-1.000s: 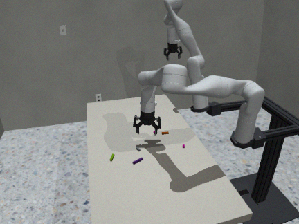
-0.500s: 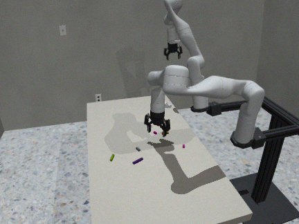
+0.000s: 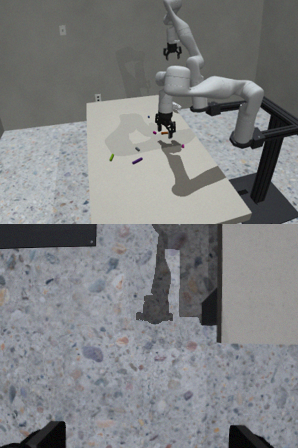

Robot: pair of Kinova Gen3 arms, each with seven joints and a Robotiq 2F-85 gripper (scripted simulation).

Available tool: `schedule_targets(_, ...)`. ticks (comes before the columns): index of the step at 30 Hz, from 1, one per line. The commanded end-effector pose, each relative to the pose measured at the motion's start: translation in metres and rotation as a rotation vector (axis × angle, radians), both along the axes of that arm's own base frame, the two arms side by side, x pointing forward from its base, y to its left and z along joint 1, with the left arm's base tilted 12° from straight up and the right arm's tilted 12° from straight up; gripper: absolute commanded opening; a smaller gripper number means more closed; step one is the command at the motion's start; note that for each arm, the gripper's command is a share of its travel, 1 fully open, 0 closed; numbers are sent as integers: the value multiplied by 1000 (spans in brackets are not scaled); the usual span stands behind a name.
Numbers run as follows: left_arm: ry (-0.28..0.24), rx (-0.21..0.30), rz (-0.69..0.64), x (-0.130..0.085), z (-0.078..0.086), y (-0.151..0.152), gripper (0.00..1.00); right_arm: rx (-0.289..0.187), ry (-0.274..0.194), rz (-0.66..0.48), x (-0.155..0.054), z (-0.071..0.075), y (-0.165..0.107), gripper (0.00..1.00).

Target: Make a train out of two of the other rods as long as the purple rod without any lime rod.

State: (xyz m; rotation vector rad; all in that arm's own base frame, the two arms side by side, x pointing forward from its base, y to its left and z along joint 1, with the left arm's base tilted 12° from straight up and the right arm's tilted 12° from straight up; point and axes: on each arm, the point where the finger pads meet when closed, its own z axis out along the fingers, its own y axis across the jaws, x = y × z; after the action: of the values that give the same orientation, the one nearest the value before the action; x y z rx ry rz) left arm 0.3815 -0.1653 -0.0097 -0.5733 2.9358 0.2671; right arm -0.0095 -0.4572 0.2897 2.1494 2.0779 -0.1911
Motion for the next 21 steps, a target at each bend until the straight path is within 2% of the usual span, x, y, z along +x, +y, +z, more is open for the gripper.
schedule_targets(1,15,4,-79,-7,3,6,1000,-6,6,3,-4,1,-1,1000)
schedule_targets(9,53,17,-224,-24,4,14,1000,-6,6,3,-4,1,-1,1000)
schedule_targets(12,51,15,-237,-22,5,13,1000,-6,6,3,-4,1,-1,1000)
schedule_targets(21,76,23,-332,-34,7,19,1000,-6,6,3,-4,1,-1,1000)
